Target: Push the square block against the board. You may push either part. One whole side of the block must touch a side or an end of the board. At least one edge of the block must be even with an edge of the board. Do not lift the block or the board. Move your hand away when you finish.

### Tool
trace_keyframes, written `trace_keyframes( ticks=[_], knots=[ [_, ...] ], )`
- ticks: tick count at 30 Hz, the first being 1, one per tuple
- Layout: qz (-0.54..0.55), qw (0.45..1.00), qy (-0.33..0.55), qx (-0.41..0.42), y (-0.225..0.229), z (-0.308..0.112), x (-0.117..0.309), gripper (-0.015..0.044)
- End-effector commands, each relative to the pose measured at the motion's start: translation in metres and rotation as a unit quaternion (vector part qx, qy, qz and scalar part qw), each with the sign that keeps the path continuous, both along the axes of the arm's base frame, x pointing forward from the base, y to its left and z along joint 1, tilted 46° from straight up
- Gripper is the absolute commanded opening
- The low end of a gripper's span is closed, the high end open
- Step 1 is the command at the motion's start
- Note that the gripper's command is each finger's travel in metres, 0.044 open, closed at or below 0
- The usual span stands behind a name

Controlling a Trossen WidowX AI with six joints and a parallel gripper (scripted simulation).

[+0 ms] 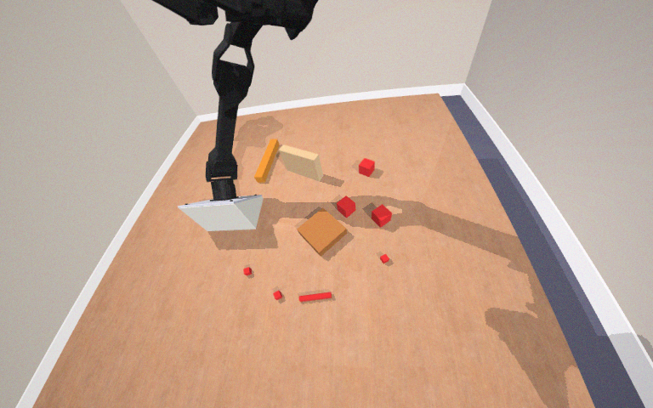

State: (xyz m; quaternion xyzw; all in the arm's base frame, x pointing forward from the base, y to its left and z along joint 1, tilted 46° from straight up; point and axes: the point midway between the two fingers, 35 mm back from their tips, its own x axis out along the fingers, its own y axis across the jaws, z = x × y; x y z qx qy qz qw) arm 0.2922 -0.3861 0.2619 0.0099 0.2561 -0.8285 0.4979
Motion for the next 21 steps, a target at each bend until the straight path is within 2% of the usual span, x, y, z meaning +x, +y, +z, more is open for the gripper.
trace_keyframes(
  ticks=[1, 4, 15, 21],
  knots=[
    [0.0, 1.0, 0.0, 0.0, 0.0, 0.0, 0.0, 0.0374],
    [0.005, 1.0, 0.003, 0.01, 0.002, -0.001, 0.001, 0.0295],
    [0.103, 0.98, 0.053, 0.16, 0.039, -0.025, 0.019, 0.0006],
    [0.163, 0.955, 0.081, 0.236, 0.063, -0.037, 0.028, 0.0]
  ],
)
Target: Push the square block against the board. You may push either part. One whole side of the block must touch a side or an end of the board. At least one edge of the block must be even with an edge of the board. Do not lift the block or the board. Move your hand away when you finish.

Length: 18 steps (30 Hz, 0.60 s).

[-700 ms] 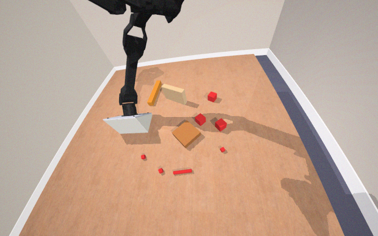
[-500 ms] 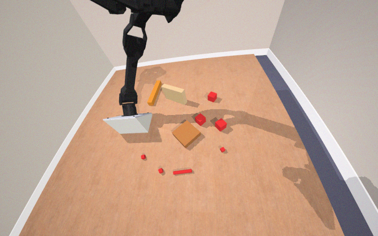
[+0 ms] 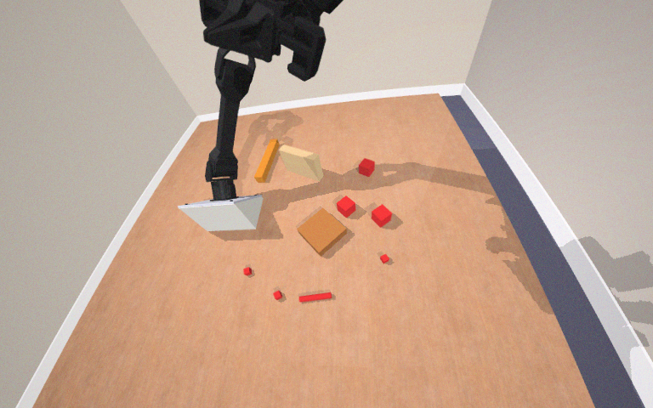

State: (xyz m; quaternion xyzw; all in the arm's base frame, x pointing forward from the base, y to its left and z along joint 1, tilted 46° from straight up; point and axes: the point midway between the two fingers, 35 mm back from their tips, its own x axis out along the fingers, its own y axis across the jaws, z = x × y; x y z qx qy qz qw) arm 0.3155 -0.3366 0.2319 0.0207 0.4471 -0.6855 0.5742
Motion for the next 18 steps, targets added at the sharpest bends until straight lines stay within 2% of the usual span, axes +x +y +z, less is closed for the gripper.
trace_keyframes(
  ticks=[1, 18],
  knots=[
    [0.042, 0.998, 0.02, 0.051, 0.017, -0.009, 0.006, 0.0],
    [0.241, 0.934, 0.086, 0.249, 0.098, -0.038, 0.02, 0.0]
  ],
)
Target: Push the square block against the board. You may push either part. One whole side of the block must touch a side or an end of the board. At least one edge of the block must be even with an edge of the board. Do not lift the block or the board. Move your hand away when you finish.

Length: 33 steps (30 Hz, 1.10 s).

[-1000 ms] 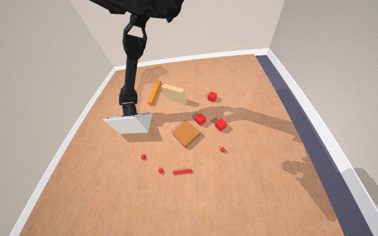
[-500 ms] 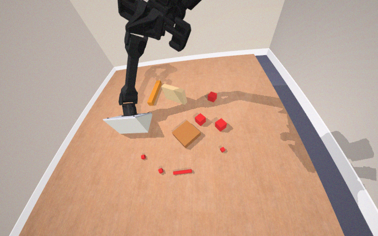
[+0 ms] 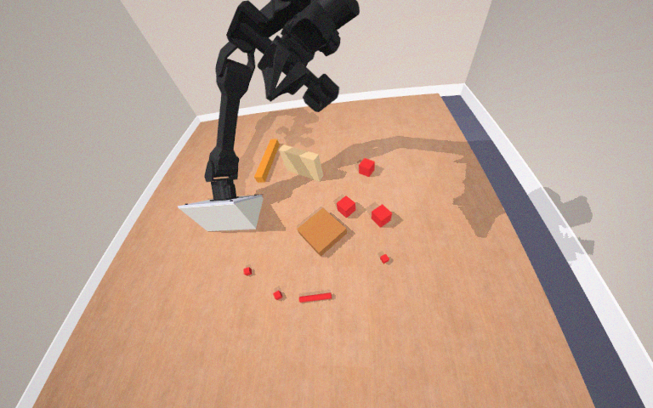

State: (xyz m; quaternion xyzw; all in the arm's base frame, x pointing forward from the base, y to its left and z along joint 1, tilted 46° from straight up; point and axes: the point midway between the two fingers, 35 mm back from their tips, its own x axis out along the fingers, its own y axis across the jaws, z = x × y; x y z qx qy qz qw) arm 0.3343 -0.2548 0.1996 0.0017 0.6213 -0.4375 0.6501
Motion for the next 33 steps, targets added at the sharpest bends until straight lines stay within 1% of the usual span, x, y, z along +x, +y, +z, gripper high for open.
trace_keyframes(
  ticks=[1, 9, 17, 24, 33],
  knots=[
    [0.049, 0.998, 0.015, 0.045, 0.021, -0.007, 0.002, 0.0],
    [0.154, 0.979, 0.035, 0.132, 0.064, -0.016, 0.003, 0.0],
    [0.257, 0.942, 0.045, 0.211, 0.107, -0.022, 0.0, 0.0],
    [0.345, 0.897, 0.047, 0.272, 0.144, -0.025, -0.005, 0.0],
    [0.456, 0.82, 0.039, 0.343, 0.194, -0.025, -0.016, 0.0]
  ],
)
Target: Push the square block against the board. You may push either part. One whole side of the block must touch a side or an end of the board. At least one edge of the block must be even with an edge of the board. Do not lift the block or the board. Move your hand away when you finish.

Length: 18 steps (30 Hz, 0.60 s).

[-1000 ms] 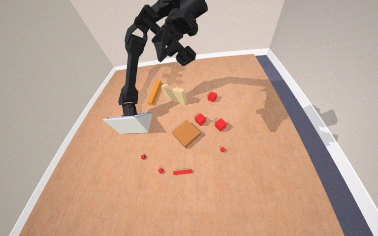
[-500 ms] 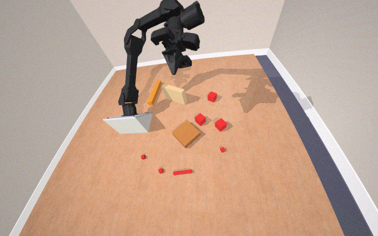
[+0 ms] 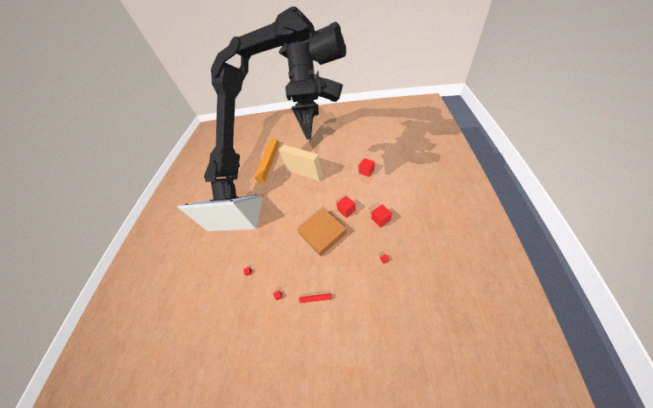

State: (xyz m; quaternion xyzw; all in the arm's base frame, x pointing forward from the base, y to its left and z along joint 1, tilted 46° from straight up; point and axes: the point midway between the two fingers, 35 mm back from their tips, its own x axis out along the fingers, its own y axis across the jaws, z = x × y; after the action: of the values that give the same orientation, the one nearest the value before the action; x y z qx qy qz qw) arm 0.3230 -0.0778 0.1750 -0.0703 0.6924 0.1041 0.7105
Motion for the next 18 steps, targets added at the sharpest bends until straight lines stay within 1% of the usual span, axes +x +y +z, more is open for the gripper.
trace_keyframes(
  ticks=[1, 9, 18],
  knots=[
    [0.052, 0.998, -0.002, 0.04, 0.022, -0.001, -0.006, 0.0],
    [0.158, 0.979, -0.024, 0.123, 0.066, 0.004, -0.021, 0.0],
    [0.267, 0.938, -0.062, 0.213, 0.111, 0.012, -0.041, 0.0]
  ],
)
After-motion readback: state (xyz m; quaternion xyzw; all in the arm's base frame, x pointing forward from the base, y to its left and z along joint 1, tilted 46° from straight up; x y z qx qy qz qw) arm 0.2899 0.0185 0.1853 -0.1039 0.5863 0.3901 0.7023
